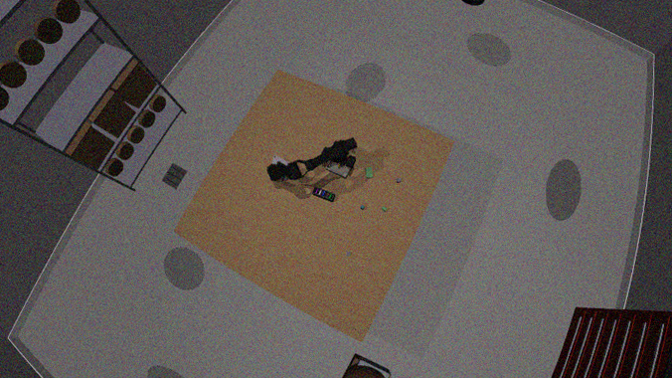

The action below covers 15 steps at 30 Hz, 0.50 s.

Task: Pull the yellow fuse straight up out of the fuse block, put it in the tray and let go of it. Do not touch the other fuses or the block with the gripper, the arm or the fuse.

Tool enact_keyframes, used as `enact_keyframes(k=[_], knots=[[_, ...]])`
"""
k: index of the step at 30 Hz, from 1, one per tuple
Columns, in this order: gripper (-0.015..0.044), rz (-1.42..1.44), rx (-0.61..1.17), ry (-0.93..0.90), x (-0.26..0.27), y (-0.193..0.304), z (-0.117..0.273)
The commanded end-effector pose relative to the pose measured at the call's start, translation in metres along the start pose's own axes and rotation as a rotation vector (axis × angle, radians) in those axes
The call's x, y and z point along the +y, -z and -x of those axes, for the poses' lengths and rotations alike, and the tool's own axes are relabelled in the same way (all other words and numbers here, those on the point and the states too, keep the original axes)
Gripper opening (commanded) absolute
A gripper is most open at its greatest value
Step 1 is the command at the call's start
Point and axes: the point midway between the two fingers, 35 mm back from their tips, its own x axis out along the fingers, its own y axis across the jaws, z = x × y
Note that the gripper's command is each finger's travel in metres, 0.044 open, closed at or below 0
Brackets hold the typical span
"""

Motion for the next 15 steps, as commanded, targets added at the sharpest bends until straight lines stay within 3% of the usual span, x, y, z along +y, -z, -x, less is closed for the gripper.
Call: enact_keyframes(k=[1,8,12,15], knots=[[0.0157,-0.001,0.0,0.0,0.0,0.0,0.0],[0.033,0.0,0.0,0.0,0.0,0.0,0.002],[0.033,0.004,0.005,0.0,0.0,0.001,0.035],[0.033,0.004,0.005,0.0,0.0,0.001,0.037]])
